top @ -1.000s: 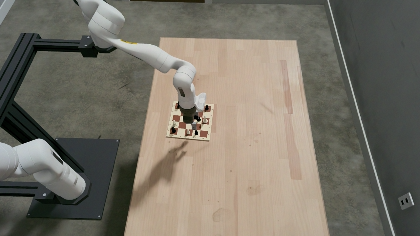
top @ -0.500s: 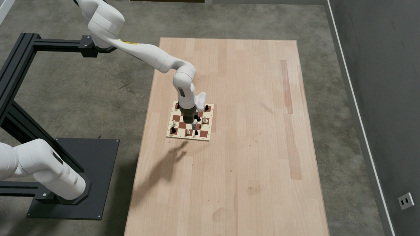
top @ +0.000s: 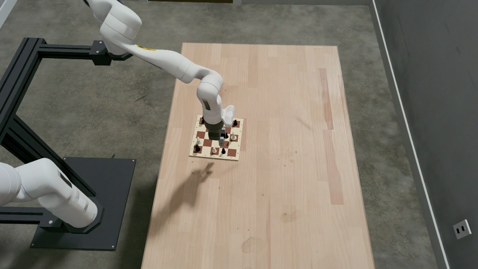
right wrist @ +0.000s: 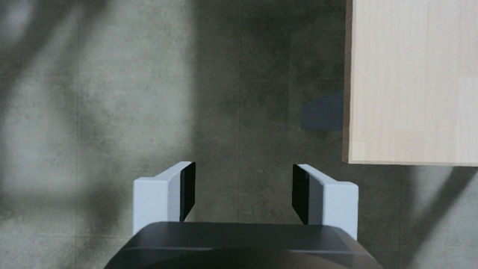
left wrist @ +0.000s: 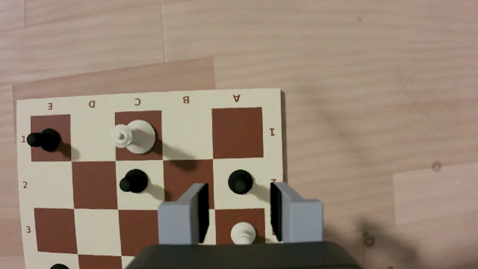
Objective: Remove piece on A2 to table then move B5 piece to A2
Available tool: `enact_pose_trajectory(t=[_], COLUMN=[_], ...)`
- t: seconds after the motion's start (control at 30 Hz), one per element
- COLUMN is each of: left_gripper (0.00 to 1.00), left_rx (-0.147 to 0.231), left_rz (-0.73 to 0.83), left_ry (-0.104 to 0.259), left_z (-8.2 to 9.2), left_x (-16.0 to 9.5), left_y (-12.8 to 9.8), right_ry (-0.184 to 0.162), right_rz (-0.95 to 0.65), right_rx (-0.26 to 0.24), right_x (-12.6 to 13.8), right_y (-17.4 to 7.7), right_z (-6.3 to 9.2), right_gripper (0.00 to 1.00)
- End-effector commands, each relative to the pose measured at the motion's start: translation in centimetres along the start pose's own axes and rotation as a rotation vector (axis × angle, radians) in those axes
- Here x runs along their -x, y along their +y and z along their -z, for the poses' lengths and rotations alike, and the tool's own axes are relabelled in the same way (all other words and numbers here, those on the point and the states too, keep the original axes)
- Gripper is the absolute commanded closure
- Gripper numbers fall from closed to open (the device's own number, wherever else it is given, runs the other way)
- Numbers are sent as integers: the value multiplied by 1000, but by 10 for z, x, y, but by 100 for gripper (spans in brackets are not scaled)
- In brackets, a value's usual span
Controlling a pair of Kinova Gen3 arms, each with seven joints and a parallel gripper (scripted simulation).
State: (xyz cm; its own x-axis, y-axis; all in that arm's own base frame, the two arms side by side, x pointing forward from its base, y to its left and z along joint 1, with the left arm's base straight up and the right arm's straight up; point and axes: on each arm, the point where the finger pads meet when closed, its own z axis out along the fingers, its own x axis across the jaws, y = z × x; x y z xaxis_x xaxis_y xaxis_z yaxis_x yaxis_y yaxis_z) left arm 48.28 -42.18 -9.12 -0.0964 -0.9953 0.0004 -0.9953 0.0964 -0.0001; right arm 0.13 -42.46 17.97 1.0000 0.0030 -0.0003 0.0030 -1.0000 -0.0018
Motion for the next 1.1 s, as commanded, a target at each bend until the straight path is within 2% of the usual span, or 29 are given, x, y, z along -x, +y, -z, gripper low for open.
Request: enact_pose_trajectory(t=[0.0, 1.07], left_gripper=[32, 32], left_rx=[-2, -2], left_rz=[0, 1], left_ry=[2, 1], left_z=[1, -2], left_x=[-1, -1], left_y=[-1, -1], right_ry=[0, 0], right_rz=[0, 0], right_rx=[2, 2], right_x=[0, 0], right_y=[0, 0], right_z=[1, 1], right_gripper=[0, 0])
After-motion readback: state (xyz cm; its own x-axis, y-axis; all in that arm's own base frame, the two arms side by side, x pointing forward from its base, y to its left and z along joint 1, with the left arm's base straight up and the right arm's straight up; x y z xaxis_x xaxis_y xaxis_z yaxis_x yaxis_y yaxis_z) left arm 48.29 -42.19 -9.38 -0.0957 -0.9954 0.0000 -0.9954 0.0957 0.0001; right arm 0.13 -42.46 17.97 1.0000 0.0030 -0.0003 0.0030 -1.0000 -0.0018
